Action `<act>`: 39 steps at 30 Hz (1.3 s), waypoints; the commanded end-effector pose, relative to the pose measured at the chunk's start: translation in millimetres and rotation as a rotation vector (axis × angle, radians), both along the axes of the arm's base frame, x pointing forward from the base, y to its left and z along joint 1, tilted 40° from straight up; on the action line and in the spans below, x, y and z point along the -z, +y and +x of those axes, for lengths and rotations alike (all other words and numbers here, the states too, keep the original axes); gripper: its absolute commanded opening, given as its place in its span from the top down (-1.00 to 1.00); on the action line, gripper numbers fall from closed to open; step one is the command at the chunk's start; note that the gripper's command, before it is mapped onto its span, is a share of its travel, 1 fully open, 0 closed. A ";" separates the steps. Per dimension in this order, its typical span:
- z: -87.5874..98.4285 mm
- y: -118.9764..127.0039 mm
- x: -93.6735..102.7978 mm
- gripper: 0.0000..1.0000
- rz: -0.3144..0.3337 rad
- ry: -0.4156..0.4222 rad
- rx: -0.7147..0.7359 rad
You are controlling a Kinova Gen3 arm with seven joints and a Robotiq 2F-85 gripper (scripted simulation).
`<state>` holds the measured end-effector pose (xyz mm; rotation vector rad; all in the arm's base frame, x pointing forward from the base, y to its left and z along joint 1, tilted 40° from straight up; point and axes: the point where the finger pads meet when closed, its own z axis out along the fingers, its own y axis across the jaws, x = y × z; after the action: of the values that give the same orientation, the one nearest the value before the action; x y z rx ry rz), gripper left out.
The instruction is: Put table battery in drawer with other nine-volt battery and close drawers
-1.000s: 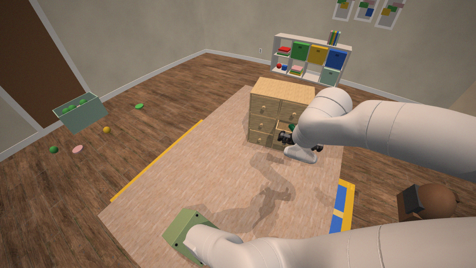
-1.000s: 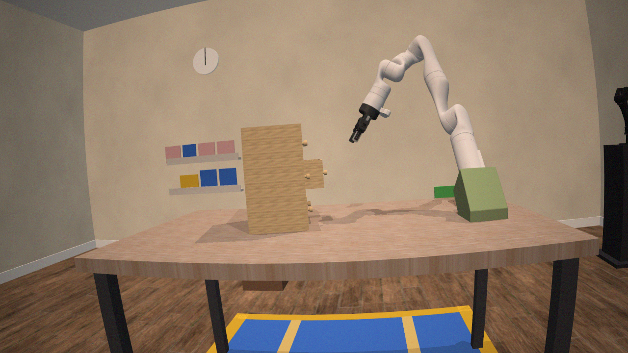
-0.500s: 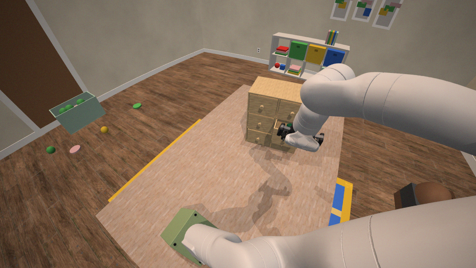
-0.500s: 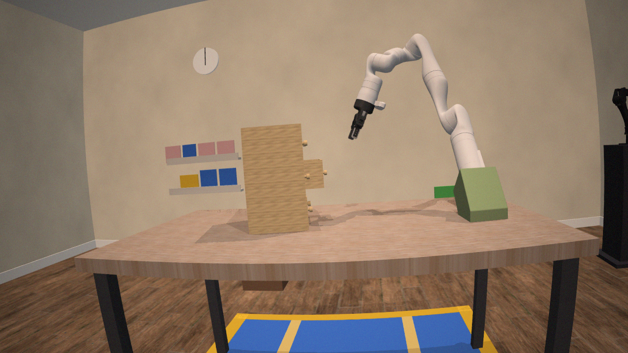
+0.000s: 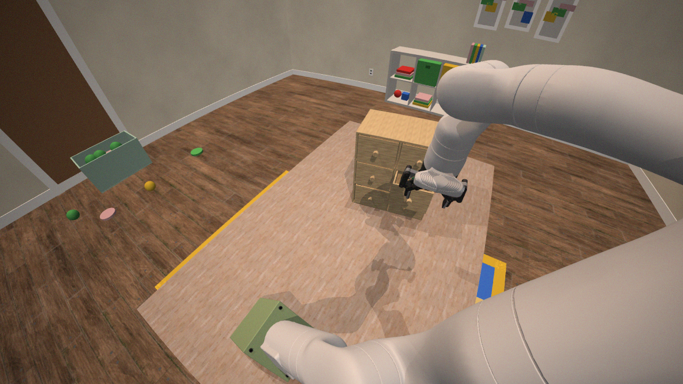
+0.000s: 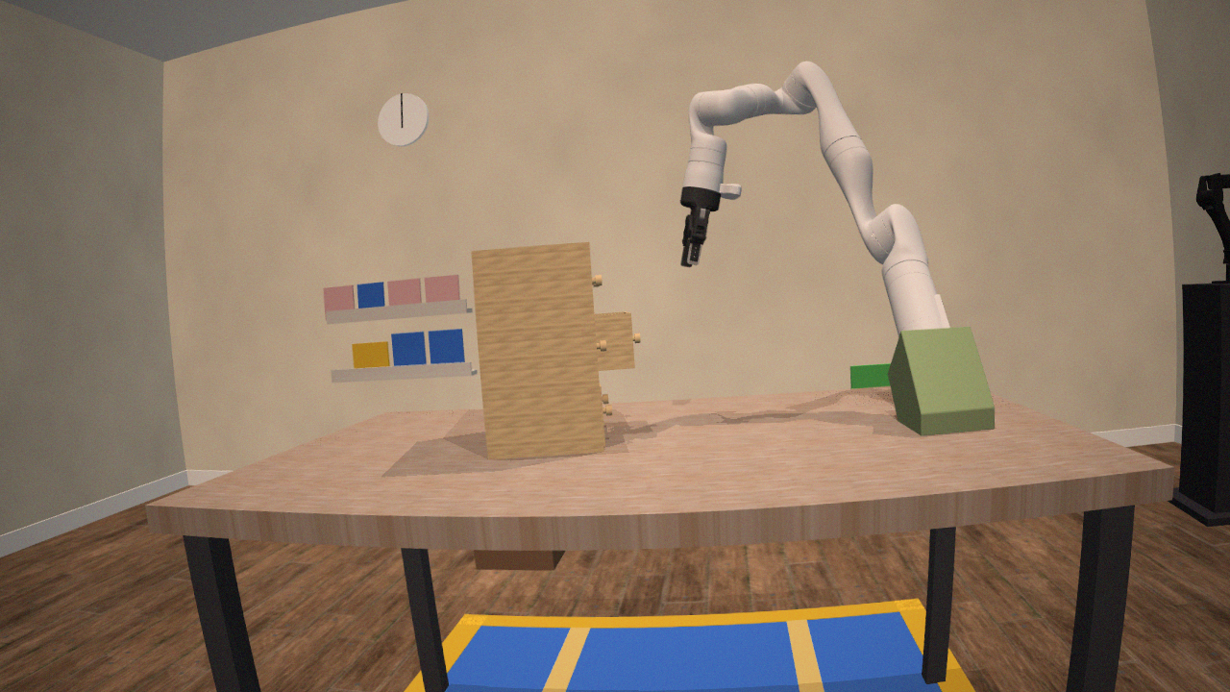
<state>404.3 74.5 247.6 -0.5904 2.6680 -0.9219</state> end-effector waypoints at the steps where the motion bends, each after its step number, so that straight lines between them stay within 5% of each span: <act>1: 2.4 0.6 -0.9 -1.00 -0.024 0.038 0.025; 39: 0.7 6.5 -8.3 -1.00 -0.081 0.175 0.148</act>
<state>406.2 80.6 255.7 -0.5065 2.8649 -1.0646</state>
